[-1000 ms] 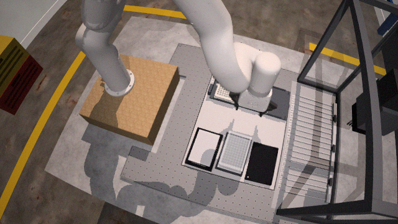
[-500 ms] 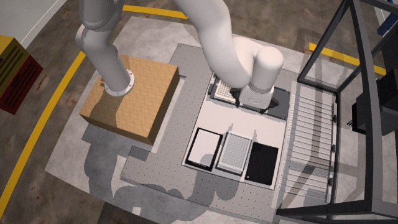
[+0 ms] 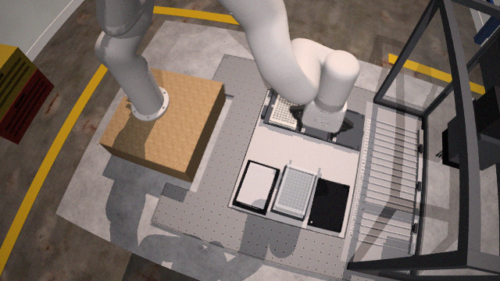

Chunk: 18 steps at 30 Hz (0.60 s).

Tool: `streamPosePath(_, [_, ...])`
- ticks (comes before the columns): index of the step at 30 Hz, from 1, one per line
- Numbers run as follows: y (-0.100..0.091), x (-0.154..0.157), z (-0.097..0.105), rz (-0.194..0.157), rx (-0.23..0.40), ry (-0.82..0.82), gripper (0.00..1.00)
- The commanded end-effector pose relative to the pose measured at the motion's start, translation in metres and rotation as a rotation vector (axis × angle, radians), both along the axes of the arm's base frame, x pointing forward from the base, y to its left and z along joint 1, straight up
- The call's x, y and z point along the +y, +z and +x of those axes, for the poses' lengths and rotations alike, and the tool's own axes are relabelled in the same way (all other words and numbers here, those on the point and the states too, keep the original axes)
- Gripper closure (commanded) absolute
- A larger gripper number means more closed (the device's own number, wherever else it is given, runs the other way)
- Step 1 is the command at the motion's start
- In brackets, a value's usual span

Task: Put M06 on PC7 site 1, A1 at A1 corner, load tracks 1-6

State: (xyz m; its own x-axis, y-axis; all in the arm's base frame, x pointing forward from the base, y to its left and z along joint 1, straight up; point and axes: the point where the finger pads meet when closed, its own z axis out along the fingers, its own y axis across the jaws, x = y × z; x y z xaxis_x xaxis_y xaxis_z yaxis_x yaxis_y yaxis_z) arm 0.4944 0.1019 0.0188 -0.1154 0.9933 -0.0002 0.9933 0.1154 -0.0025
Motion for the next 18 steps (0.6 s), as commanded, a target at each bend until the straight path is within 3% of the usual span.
streamPosePath(1, [0.007,0.0,0.001,0.001,-0.003,0.0,0.0])
streamPosePath(13, [0.027,0.0,0.001,0.001,-0.003,0.0,0.0])
streamPosePath(18, [0.027,0.0,0.001,0.001,-0.003,0.0,0.0])
